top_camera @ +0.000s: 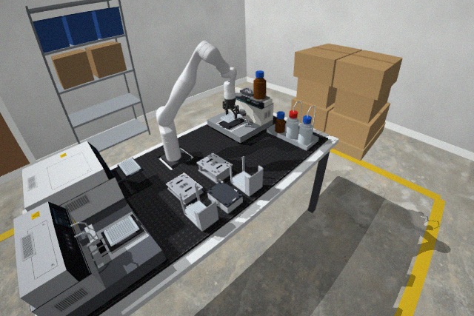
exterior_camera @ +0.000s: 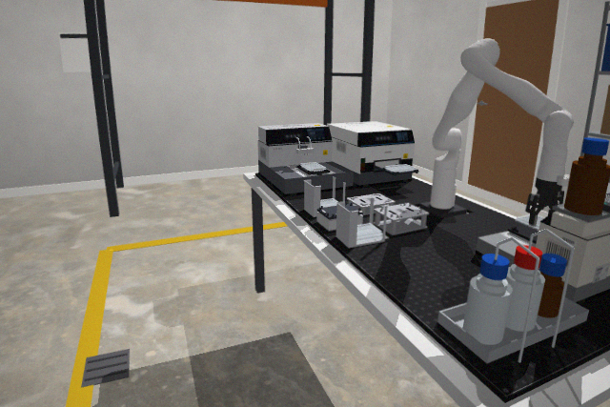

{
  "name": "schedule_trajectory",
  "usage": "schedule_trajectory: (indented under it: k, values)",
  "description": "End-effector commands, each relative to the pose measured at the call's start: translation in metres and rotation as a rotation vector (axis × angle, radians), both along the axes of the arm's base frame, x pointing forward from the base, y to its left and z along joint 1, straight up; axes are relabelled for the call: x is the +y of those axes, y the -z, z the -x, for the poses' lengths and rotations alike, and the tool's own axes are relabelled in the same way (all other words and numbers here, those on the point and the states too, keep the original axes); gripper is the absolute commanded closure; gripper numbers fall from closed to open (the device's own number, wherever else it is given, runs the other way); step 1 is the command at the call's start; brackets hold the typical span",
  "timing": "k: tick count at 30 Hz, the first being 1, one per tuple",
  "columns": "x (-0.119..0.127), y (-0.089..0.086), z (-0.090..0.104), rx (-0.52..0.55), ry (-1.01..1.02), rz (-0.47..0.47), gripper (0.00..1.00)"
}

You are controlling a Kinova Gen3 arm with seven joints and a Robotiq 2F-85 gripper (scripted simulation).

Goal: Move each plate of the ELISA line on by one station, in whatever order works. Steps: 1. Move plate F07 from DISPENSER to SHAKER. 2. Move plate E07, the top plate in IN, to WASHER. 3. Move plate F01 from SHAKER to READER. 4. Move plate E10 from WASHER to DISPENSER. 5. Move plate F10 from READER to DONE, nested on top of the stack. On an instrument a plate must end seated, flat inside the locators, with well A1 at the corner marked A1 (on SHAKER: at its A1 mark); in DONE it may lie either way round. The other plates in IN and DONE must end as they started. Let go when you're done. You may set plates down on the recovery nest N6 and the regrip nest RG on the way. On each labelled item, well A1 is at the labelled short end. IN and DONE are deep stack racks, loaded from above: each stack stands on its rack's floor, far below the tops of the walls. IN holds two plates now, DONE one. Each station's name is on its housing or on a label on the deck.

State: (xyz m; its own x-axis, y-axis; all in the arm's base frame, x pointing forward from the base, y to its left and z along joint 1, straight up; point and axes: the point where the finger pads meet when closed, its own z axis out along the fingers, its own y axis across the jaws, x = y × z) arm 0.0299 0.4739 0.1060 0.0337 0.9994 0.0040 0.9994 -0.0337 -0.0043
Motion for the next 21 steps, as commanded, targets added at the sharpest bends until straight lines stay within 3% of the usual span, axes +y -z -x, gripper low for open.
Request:
schedule_trajectory:
  k: [1, 21]
  values:
    - [0.001, -0.005, 0.000, 0.000, 0.000, -0.002, 0.06]
    - [0.000, -0.029, 0.000, 0.000, 0.000, -0.002, 0.06]
